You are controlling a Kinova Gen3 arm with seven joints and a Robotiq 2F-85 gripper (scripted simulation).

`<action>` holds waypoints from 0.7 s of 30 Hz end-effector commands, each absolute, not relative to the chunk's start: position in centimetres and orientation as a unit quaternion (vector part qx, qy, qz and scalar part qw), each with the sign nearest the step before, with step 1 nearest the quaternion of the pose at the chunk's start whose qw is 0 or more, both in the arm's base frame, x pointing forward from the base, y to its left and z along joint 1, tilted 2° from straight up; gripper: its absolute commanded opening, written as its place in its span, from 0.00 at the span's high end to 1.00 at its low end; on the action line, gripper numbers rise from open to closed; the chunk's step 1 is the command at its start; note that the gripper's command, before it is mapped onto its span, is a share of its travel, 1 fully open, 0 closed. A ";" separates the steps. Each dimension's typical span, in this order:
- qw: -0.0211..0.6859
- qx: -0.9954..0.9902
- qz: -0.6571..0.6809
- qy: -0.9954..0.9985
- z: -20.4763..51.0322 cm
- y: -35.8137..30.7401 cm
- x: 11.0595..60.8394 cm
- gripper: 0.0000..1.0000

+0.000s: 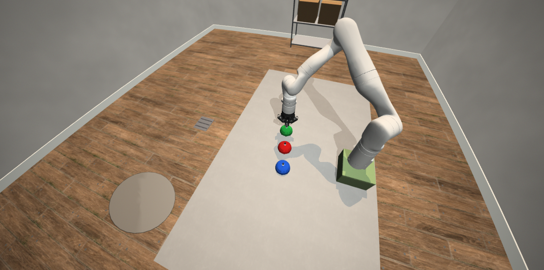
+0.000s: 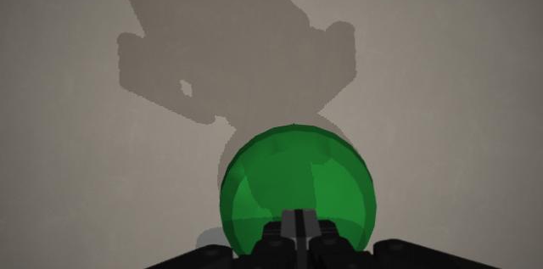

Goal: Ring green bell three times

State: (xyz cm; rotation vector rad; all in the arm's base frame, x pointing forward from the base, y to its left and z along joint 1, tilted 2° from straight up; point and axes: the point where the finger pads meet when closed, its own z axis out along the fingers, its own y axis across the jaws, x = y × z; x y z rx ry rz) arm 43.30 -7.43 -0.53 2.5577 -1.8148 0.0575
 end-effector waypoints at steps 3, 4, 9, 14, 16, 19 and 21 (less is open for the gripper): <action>0.002 0.816 0.018 -0.578 -0.6 -7.4 43.3 1.00; 0.002 0.816 0.018 -0.578 -0.6 -7.4 43.3 1.00; 0.002 0.816 0.018 -0.578 -0.6 -7.4 43.3 1.00; 0.002 0.816 0.018 -0.578 -0.6 -7.4 43.3 1.00; 0.002 0.816 0.018 -0.578 -0.6 -7.4 43.3 1.00; 0.002 0.816 0.018 -0.578 -0.5 -7.4 43.3 1.00; 0.002 0.816 0.018 -0.578 -0.3 -7.4 43.3 1.00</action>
